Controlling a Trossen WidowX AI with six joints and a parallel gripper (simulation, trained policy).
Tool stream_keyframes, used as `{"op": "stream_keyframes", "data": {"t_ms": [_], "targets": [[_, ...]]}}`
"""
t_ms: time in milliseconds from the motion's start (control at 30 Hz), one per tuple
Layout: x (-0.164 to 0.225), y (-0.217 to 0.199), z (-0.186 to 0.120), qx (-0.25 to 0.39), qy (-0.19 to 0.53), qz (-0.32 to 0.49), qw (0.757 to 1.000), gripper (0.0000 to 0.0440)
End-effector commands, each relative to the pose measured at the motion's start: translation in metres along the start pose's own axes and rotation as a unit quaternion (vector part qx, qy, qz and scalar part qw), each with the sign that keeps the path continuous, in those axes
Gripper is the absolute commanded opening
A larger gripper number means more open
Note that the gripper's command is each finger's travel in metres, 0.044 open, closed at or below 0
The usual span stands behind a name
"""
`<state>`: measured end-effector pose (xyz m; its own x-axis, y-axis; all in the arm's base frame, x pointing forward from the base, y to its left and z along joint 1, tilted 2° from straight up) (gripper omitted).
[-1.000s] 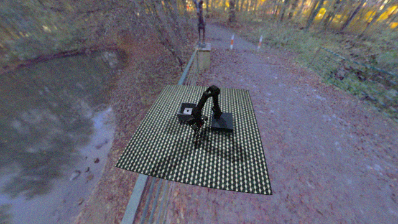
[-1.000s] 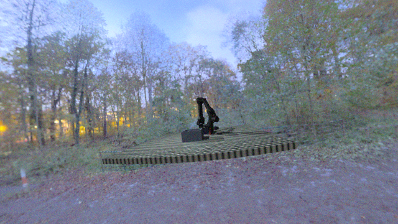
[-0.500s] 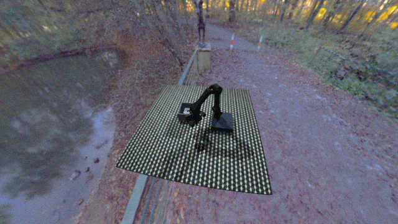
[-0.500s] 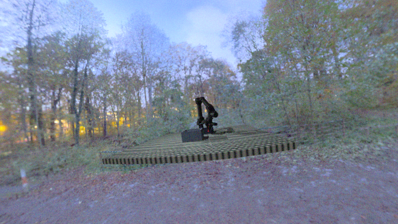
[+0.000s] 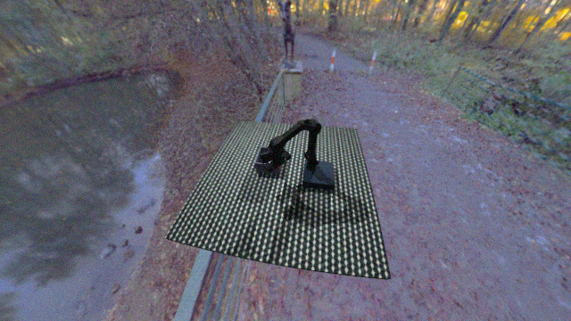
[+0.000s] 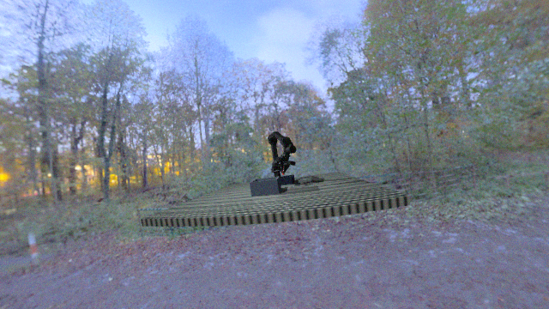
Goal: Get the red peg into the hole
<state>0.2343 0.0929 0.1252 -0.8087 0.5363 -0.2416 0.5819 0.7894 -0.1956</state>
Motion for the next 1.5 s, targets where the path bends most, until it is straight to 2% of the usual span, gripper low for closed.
{"op": "stream_keyframes", "data": {"t_ms": [0,300,633,967,1233,1300,1467], "targets": [[-0.017,-0.006,-0.005,0.004,-0.011,0.022,1.000,0.0000],[-0.059,-0.019,-0.003,0.005,-0.025,0.071,0.997,0.0000],[-0.102,-0.034,0.018,0.007,-0.027,0.095,0.995,0.0000],[-0.133,-0.044,0.048,-0.007,-0.011,0.080,0.997,0.0000],[-0.142,-0.045,0.076,-0.025,0.010,0.046,0.999,0.0002],[-0.141,-0.045,0.082,-0.028,0.020,0.036,0.999,0.0026],[-0.140,-0.044,0.098,-0.035,0.041,0.020,0.998,0.0145]]}}
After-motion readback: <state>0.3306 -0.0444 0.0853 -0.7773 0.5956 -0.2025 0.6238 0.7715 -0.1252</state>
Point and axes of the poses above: the point midway between the two fingers, 35 mm back from their tips, its own z axis out along the fingers, its own y axis across the jaws, x = y × z, the point moved 4 cm from there along -z, back along the fingers, and after that the axes turned 10 degrees about -z, right-handed, at the moved point
